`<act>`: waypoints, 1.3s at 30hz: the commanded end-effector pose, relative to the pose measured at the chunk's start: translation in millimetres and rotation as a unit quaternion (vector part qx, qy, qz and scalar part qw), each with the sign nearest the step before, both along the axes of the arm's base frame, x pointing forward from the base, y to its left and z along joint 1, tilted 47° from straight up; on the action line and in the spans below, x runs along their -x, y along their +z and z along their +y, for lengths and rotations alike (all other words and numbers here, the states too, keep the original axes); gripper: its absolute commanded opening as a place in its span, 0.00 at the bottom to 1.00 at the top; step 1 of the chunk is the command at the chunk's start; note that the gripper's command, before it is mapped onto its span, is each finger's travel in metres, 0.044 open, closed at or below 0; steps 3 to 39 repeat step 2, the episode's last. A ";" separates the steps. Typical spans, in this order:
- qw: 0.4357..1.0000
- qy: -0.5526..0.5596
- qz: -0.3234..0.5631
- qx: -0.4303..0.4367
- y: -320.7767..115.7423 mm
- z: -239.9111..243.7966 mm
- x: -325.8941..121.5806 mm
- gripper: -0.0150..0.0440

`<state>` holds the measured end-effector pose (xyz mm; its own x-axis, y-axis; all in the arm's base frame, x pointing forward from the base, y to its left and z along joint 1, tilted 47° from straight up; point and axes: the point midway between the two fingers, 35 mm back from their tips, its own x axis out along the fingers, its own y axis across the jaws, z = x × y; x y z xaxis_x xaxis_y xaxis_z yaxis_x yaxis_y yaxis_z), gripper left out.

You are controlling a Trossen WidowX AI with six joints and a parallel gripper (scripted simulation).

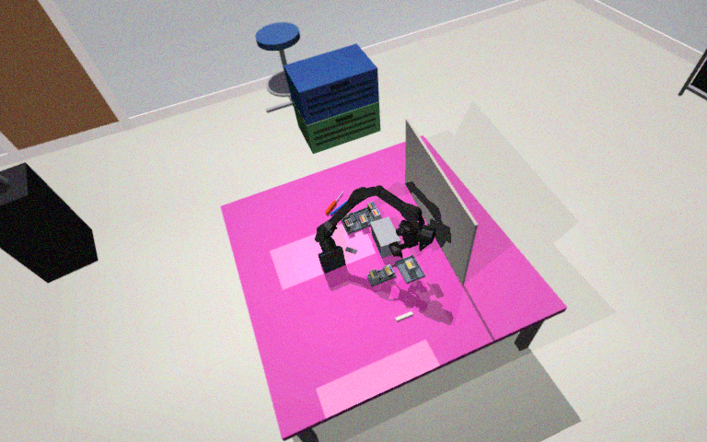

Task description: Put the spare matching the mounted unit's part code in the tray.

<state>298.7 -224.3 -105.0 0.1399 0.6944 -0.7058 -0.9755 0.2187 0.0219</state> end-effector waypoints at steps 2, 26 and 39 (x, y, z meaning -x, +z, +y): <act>1.000 -0.002 0.000 0.000 0.0 -0.2 0.0 1.00; 1.000 -0.002 0.000 0.000 0.0 -0.2 0.0 1.00; 1.000 -0.002 0.000 0.000 0.0 -0.2 0.0 1.00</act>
